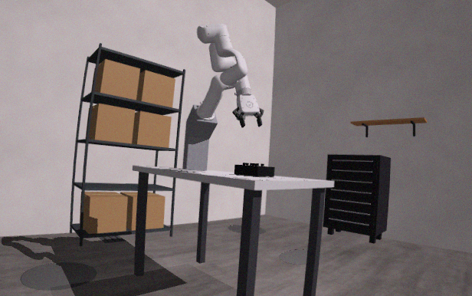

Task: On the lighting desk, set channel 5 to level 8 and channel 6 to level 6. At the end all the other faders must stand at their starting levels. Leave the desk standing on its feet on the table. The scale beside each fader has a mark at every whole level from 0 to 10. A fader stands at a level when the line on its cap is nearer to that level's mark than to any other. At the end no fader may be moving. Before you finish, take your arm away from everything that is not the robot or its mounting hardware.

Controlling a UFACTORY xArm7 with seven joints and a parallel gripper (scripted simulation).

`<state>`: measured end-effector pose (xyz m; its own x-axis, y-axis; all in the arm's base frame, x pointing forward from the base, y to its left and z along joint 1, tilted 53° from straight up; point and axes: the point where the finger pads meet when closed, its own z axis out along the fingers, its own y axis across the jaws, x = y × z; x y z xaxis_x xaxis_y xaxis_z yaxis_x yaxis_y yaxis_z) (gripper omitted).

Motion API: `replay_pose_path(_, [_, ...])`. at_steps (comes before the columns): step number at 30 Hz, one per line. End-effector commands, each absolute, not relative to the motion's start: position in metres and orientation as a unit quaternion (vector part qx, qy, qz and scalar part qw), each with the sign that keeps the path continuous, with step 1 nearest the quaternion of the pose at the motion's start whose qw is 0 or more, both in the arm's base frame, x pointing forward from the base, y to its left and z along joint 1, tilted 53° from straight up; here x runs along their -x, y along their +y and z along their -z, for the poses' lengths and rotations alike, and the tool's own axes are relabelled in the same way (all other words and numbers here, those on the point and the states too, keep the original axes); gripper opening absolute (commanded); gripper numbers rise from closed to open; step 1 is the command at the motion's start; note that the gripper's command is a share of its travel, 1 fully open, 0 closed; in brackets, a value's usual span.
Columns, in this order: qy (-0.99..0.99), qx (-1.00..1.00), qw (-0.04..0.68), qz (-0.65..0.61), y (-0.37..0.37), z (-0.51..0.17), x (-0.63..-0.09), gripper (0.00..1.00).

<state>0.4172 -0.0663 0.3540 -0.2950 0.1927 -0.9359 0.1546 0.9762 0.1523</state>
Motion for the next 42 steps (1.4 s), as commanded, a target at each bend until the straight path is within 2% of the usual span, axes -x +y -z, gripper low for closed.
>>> replay_pose_path(1, [0.805, -0.107, 0.584, -0.017, -0.066, -0.354, -0.417, 1.00])
replay_pose_path(3, [0.835, -0.071, 0.545, 0.027, -0.024, -0.321, -0.428, 1.00])
replay_pose_path(18, [0.835, -0.071, 0.545, 0.027, -0.024, -0.321, -0.428, 1.00])
replay_pose_path(20, [0.862, -0.036, 0.501, 0.066, 0.010, -0.281, -0.430, 1.00])
replay_pose_path(35, [0.862, -0.036, 0.501, 0.066, 0.010, -0.281, -0.430, 1.00])
replay_pose_path(37, [0.881, -0.008, 0.463, 0.095, 0.032, -0.247, -0.425, 1.00])
replay_pose_path(42, [0.881, -0.008, 0.463, 0.095, 0.032, -0.247, -0.425, 1.00])
